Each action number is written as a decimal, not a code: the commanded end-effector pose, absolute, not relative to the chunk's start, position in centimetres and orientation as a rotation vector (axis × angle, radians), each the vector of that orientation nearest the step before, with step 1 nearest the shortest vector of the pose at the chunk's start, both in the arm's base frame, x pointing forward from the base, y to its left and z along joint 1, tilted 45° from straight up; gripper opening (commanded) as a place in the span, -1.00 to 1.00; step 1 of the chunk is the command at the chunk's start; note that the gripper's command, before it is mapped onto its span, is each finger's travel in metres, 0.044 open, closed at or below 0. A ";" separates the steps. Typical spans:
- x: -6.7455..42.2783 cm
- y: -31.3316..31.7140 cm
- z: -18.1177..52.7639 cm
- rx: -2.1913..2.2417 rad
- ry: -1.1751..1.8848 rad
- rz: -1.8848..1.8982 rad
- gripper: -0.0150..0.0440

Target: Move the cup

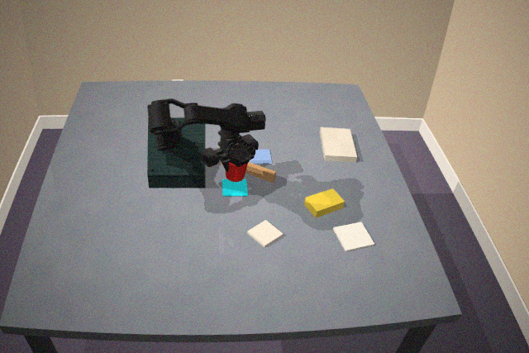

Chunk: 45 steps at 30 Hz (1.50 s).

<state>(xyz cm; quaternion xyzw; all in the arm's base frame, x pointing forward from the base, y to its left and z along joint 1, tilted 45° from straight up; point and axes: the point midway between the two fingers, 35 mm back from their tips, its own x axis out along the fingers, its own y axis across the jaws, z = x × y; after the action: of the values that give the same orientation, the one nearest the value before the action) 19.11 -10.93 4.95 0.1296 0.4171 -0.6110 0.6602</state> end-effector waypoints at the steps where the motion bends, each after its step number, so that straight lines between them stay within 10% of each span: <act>1: 19.0 -11.3 4.7 0.287 0.944 -1.382 -0.49; 45: 18.5 -13.9 2.4 0.291 0.941 -1.384 -0.49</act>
<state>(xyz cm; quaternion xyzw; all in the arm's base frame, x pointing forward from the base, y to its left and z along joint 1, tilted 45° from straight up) 18.46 -13.88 2.37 0.1274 0.4167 -0.6111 0.6608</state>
